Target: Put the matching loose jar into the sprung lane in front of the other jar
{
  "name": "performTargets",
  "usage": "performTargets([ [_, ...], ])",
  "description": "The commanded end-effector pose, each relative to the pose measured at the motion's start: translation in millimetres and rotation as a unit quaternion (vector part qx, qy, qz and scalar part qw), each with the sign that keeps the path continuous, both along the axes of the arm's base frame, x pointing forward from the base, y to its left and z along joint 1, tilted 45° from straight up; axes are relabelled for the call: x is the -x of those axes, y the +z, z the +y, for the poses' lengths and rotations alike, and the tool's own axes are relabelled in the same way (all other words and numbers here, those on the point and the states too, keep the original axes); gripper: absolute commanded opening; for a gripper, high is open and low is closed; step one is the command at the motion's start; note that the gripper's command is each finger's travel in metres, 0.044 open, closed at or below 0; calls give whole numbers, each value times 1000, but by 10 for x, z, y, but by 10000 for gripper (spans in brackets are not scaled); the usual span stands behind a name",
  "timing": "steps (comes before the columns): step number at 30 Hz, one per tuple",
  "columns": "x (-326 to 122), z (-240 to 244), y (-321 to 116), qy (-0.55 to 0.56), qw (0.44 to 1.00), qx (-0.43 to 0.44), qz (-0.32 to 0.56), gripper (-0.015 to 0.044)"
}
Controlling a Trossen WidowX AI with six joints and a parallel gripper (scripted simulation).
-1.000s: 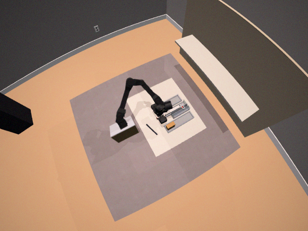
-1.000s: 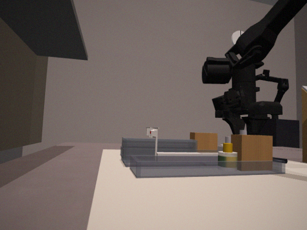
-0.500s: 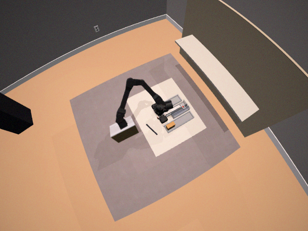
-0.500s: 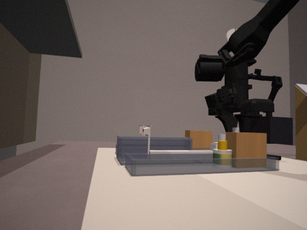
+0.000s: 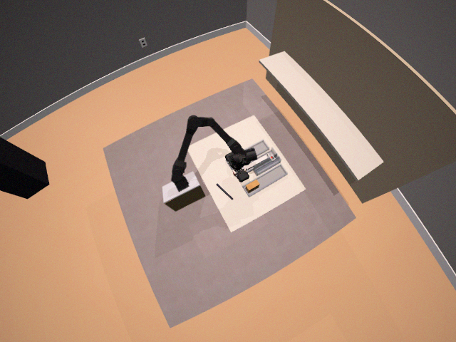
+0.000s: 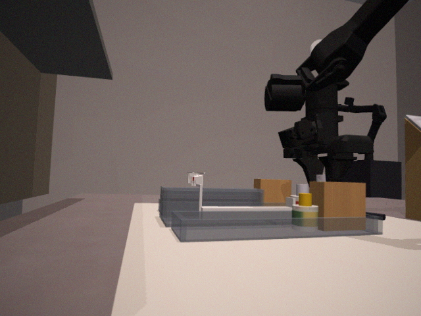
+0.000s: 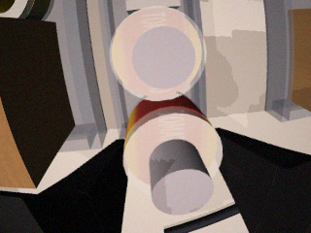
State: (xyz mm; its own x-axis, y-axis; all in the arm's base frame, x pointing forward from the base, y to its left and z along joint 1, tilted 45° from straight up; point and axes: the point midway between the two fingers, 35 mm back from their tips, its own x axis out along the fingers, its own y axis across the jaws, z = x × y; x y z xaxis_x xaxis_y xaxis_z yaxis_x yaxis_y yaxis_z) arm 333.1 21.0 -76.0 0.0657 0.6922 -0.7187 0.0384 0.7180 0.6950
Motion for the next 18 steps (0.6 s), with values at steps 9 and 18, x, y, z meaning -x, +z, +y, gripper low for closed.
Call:
performTargets([
  [9,-124,-22,47,-3,1000,-1,-12,0],
  [18,-158,-30,59,-3,1000,-1,-12,0],
])
